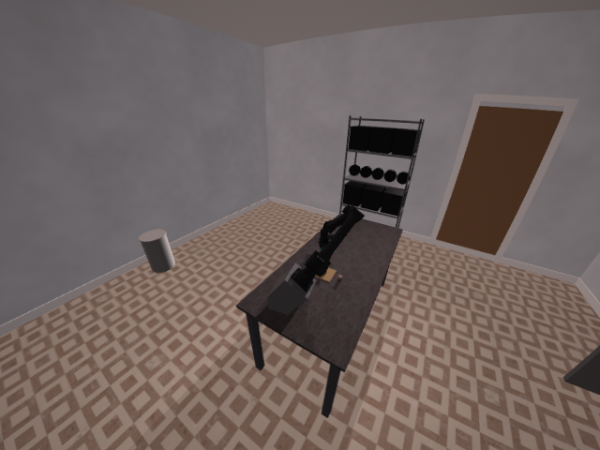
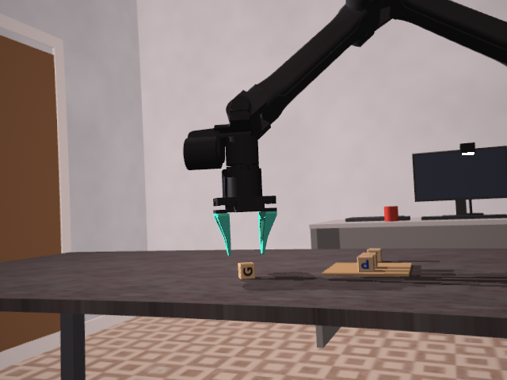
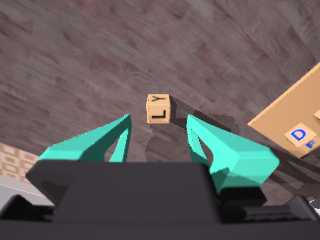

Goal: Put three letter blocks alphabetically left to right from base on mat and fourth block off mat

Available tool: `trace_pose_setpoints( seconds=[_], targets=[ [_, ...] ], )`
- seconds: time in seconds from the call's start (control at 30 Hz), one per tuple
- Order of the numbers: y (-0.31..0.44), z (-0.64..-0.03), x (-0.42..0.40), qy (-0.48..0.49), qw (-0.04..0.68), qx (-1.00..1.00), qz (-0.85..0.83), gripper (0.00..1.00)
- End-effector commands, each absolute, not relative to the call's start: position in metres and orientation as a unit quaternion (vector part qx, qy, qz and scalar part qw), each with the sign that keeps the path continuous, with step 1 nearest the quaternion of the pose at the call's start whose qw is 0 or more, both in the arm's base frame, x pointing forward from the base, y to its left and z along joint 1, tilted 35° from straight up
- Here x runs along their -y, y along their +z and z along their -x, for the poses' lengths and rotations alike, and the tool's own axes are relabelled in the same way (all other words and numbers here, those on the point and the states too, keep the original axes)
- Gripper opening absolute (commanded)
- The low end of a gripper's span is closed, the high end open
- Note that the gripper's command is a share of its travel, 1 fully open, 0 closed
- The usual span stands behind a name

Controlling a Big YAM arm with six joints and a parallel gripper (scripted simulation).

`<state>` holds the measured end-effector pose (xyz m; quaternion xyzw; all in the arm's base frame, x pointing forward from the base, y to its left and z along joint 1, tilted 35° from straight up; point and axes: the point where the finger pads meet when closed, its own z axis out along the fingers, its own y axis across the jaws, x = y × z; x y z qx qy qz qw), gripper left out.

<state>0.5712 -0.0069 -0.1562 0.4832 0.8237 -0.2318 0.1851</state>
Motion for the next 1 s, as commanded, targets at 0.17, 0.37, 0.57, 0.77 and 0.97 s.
trace_pose_setpoints(
  seconds=[0.17, 0.37, 0.57, 0.77, 0.97],
  targets=[
    [-0.158, -0.589, 0.005, -0.225, 0.197, -0.823, -0.483, 0.58],
    [-0.158, -0.589, 0.005, -0.225, 0.197, -0.823, -0.483, 0.58],
    [-0.158, -0.589, 0.005, -0.225, 0.197, -0.823, -0.483, 0.58],
    [-0.159, -0.589, 0.000, -0.223, 0.199, -0.823, -0.483, 0.58],
    [-0.162, -0.584, -0.009, -0.223, 0.199, -0.824, -0.481, 0.58]
  ],
)
